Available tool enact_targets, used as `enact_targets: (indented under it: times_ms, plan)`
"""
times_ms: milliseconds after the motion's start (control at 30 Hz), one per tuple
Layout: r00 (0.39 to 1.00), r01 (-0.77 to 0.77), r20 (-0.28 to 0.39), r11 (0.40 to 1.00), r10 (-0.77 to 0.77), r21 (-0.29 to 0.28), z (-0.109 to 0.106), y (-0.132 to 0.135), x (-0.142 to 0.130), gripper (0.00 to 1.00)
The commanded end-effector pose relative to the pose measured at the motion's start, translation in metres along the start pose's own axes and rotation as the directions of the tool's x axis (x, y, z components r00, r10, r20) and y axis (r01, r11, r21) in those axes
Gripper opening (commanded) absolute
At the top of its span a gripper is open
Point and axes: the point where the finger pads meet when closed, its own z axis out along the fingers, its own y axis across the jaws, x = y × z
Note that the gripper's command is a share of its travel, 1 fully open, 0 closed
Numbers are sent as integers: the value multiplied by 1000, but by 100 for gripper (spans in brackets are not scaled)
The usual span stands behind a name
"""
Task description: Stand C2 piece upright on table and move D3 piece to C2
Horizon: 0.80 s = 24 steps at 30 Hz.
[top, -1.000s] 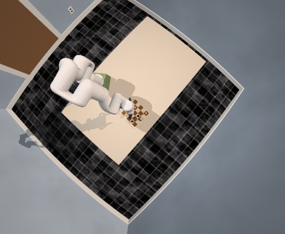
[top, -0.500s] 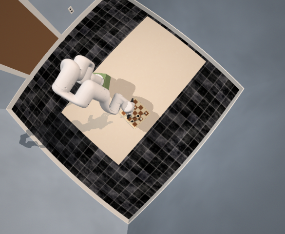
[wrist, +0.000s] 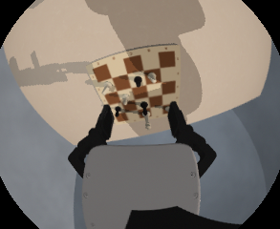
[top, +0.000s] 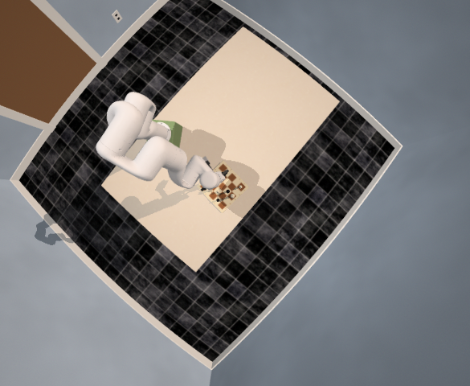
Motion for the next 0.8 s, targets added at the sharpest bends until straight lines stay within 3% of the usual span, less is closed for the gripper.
enact_targets:
  times_ms: [0,100,133,233,267,767]
  plan:
    - [962,-274,27,962,273,18,5,0,-2,100]
    - [914,-406,35,914,405,18,6,-1,-2,100]
    - [894,-448,39,894,447,20,6,-1,-2,34]
    - [873,-488,45,873,486,22,6,-1,-2,34]
    - [832,-554,58,832,552,30,6,-1,-2,34]
    - [832,-554,58,832,552,30,6,-1,-2,34]
